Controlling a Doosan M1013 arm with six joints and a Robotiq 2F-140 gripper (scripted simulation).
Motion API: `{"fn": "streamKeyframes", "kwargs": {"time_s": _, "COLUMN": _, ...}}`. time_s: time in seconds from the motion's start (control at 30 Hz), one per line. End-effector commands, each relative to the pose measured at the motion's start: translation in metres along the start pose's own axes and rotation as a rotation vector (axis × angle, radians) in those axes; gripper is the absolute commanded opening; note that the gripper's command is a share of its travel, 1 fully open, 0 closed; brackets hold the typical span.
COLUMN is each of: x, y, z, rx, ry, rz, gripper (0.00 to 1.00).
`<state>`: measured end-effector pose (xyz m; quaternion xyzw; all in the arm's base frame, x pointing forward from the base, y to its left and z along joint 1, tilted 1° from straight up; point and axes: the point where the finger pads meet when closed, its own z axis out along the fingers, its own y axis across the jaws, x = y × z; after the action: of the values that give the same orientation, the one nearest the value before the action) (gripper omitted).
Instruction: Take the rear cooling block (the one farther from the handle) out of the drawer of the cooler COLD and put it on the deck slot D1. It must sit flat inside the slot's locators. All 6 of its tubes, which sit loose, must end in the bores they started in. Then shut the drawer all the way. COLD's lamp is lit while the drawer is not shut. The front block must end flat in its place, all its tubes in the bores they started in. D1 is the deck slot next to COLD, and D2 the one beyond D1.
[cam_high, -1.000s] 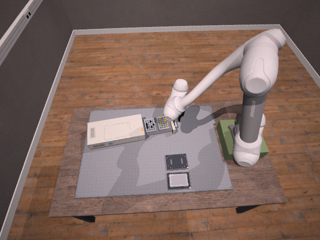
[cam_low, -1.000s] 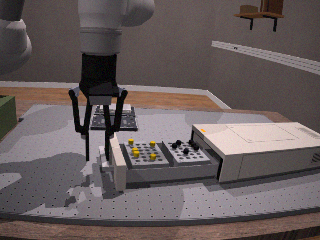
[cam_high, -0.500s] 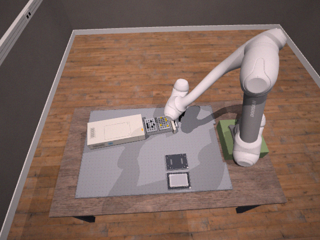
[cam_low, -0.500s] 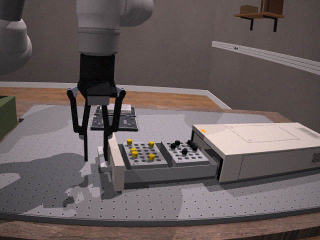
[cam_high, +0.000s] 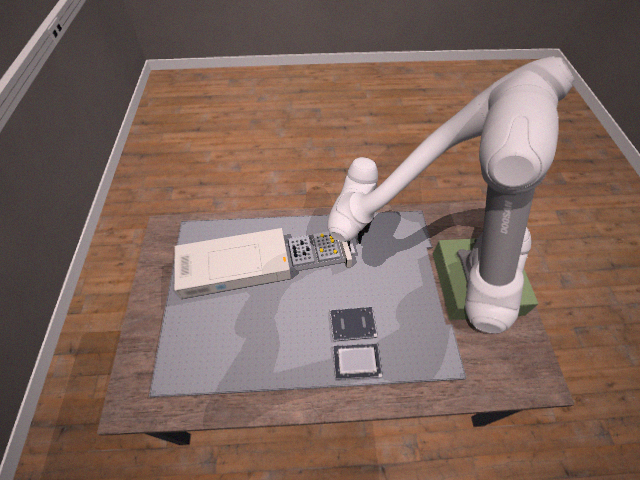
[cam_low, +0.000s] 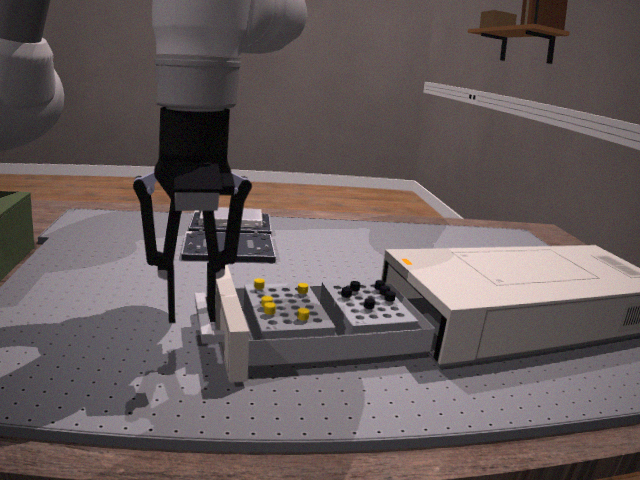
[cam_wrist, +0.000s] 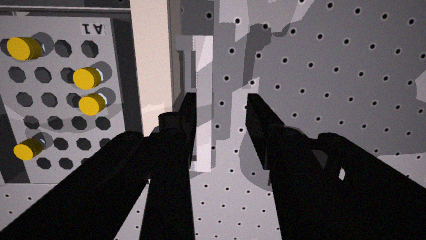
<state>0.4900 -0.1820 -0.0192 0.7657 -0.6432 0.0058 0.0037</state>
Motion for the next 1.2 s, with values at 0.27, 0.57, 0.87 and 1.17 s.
{"fn": "streamKeyframes", "kwargs": {"time_s": 0.27, "x": 0.0, "y": 0.0, "z": 0.0, "rx": 0.0, "ry": 0.0, "rz": 0.0, "gripper": 0.34}}
{"fn": "streamKeyframes", "kwargs": {"time_s": 0.57, "x": 0.0, "y": 0.0, "z": 0.0, "rx": 0.0, "ry": 0.0, "rz": 0.0, "gripper": 0.34}}
{"fn": "streamKeyframes", "kwargs": {"time_s": 0.87, "x": 0.0, "y": 0.0, "z": -0.004, "rx": 0.0, "ry": 0.0, "rz": 0.0, "gripper": 0.34}}
{"fn": "streamKeyframes", "kwargs": {"time_s": 1.17, "x": 0.0, "y": 0.0, "z": -0.016, "rx": 0.0, "ry": 0.0, "rz": 0.0, "gripper": 0.34}}
